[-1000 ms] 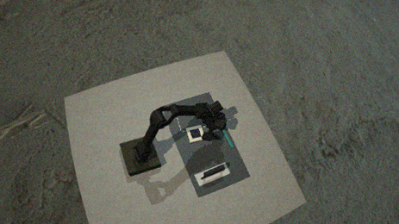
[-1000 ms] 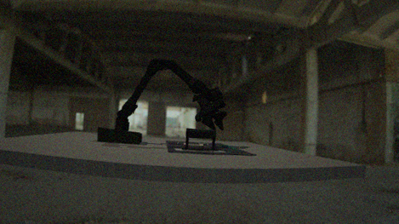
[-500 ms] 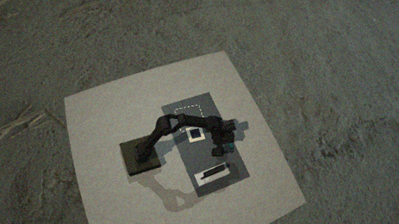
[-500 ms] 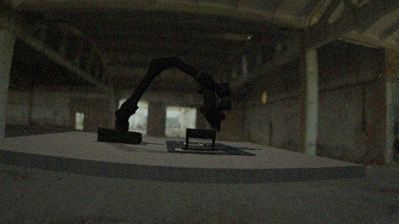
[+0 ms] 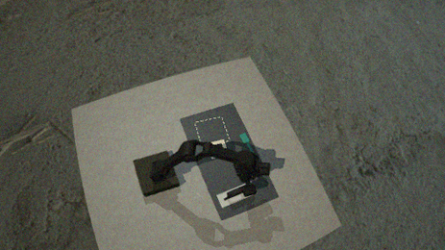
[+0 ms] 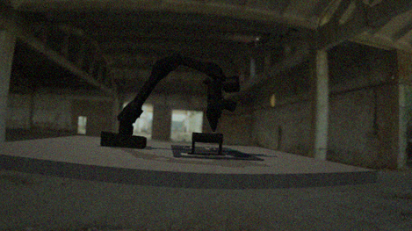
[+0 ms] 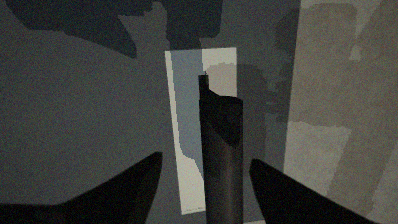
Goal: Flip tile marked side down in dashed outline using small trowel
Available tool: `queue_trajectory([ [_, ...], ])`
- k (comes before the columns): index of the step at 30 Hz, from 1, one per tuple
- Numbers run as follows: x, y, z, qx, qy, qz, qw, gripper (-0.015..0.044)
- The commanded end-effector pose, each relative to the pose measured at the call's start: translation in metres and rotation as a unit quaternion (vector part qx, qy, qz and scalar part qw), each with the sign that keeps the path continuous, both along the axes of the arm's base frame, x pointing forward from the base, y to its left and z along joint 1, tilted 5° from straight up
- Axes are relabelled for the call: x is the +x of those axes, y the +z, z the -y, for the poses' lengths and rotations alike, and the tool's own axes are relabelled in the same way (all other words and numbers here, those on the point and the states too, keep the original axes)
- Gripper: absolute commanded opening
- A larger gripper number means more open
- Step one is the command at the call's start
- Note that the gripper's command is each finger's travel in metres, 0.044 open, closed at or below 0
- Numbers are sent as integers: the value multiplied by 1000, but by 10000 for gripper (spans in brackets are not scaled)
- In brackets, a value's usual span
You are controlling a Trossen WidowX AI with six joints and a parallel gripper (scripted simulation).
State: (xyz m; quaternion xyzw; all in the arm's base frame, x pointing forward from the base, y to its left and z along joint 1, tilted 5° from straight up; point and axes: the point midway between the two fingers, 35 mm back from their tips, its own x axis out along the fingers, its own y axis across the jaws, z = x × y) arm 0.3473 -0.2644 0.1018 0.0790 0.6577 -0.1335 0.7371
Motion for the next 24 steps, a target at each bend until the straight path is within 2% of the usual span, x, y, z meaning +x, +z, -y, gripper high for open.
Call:
queue_trajectory([
  [1,-20,2,16,33,50,-7,998,270],
  [5,-34,5,26,53,83,-6,995,270],
  [24,-31,-13,26,53,83,-6,995,270],
])
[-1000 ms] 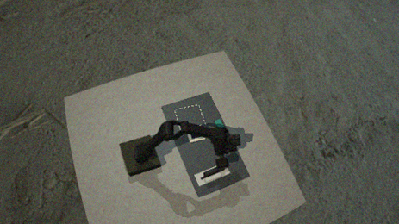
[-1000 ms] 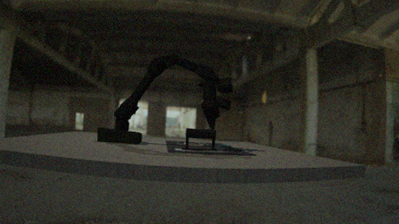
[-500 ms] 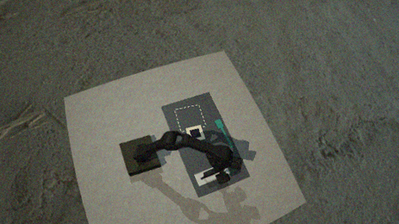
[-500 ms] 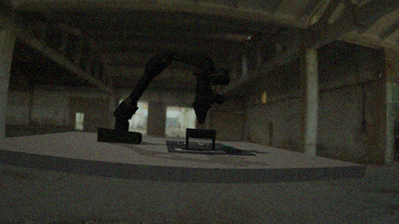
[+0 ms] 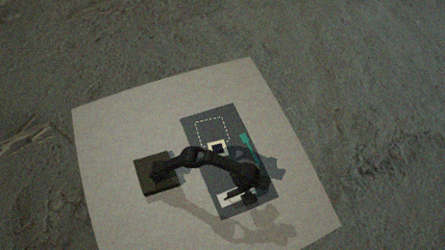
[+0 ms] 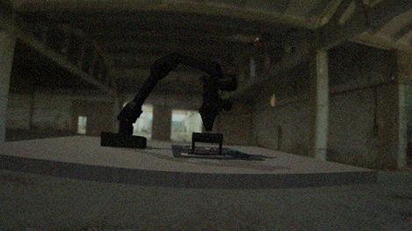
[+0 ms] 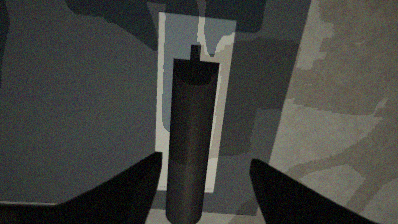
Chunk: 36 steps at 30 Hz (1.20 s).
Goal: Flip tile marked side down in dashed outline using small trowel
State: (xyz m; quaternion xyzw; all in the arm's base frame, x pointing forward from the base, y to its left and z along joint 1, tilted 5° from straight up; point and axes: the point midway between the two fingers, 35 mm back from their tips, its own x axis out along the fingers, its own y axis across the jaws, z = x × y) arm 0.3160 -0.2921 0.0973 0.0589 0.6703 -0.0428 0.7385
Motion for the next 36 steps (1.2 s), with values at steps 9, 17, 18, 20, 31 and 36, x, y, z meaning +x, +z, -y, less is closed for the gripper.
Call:
queue_trajectory([
  [9,1,-23,-2,6,2,-2,1000,270],
  [17,2,-35,-3,6,2,-2,1000,270],
  [18,2,-35,-3,6,2,-2,1000,270],
  [20,2,-35,-3,6,2,-2,1000,257],
  [31,2,-35,-3,6,2,-2,1000,183],
  [36,2,-35,-3,6,2,-2,1000,150],
])
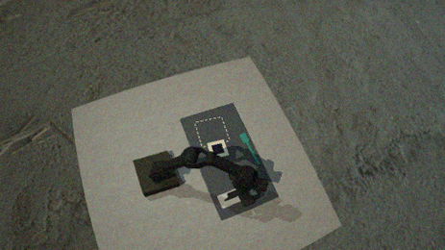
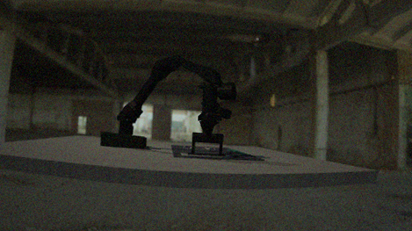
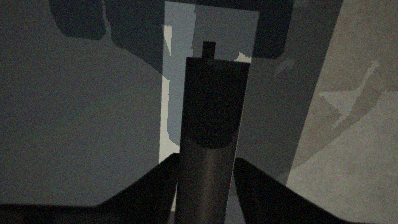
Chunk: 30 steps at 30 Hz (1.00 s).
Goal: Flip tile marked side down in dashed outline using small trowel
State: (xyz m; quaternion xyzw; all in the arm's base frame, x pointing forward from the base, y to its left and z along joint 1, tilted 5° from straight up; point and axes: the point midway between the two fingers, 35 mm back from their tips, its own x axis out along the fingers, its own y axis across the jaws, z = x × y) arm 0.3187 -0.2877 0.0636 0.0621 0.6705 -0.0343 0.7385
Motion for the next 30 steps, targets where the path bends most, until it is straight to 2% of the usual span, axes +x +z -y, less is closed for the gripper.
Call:
queue_trajectory([
  [1,-1,-2,1,-2,-2,-3,1000,143],
  [11,-1,-2,1,-1,-12,-3,1000,130],
  [30,-1,-1,1,25,-284,-11,958,130],
])
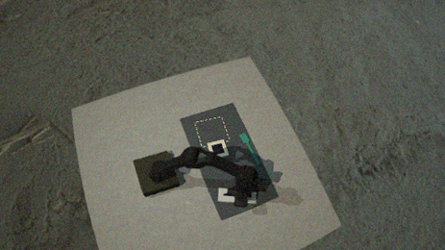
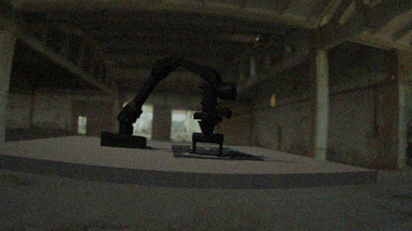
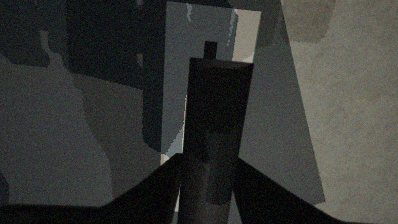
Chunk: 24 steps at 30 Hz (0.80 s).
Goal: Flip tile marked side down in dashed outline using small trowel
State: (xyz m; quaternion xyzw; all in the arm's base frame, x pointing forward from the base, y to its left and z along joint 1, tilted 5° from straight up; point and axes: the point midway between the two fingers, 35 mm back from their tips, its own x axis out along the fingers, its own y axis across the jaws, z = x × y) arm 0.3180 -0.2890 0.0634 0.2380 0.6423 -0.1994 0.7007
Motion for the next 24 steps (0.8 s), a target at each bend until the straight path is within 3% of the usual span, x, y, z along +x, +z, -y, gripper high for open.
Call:
queue_trajectory([
  [1,0,-1,0,6,-57,-3,998,130],
  [24,0,-1,0,34,-346,-11,937,130],
])
